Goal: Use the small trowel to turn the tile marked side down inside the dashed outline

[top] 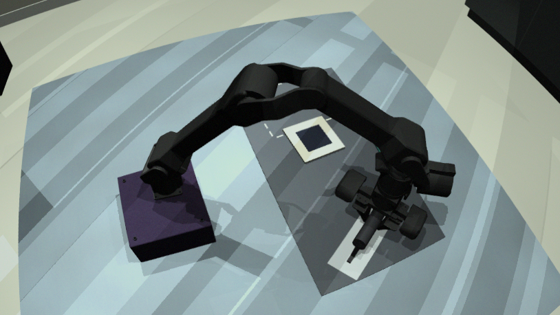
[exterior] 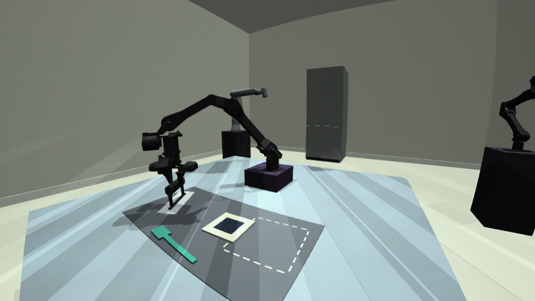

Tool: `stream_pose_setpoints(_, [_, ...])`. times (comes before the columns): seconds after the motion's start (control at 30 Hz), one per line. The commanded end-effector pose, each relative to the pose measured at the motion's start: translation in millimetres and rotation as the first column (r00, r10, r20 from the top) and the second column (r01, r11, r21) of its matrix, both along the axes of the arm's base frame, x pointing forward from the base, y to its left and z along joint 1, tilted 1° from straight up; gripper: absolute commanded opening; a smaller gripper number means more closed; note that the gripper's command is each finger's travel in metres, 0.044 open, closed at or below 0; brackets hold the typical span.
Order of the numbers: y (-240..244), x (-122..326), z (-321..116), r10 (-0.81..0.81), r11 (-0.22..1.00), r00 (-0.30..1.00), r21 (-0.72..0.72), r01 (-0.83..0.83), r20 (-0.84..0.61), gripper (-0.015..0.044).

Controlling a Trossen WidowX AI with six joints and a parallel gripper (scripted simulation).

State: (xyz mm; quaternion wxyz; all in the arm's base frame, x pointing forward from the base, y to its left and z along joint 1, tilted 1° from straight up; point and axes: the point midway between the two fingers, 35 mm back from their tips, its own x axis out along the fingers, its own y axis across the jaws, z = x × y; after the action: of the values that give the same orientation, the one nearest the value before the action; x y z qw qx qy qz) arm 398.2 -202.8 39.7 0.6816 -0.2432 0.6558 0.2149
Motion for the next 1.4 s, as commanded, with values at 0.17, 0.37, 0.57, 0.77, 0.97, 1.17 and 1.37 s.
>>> stream_pose_setpoints(0.17, [0.0, 0.1, -0.3, -0.003, 1.0, 1.0, 0.001, 0.003, 0.001, 0.013])
stream_pose_setpoints(0.37, [0.0, 0.1, -0.3, 0.042, 0.999, 0.999, -0.001, -0.042, 0.0, 0.013])
stream_pose_setpoints(0.57, [0.0, 0.1, -0.3, 0.22, 0.975, 0.975, -0.009, -0.22, -0.006, 0.013])
stream_pose_setpoints(0.77, [0.0, 0.1, -0.3, 0.391, 0.92, 0.92, -0.016, -0.391, -0.013, 0.013])
stream_pose_setpoints(0.97, [0.0, 0.1, -0.3, 0.549, 0.836, 0.836, -0.022, -0.549, -0.021, 0.013])
stream_pose_setpoints(1.17, [0.0, 0.1, -0.3, 0.689, 0.724, 0.724, -0.025, -0.69, -0.03, 0.013])
stream_pose_setpoints(1.37, [0.0, 0.1, -0.3, 0.807, 0.589, 0.589, -0.028, -0.808, -0.039, 0.013])
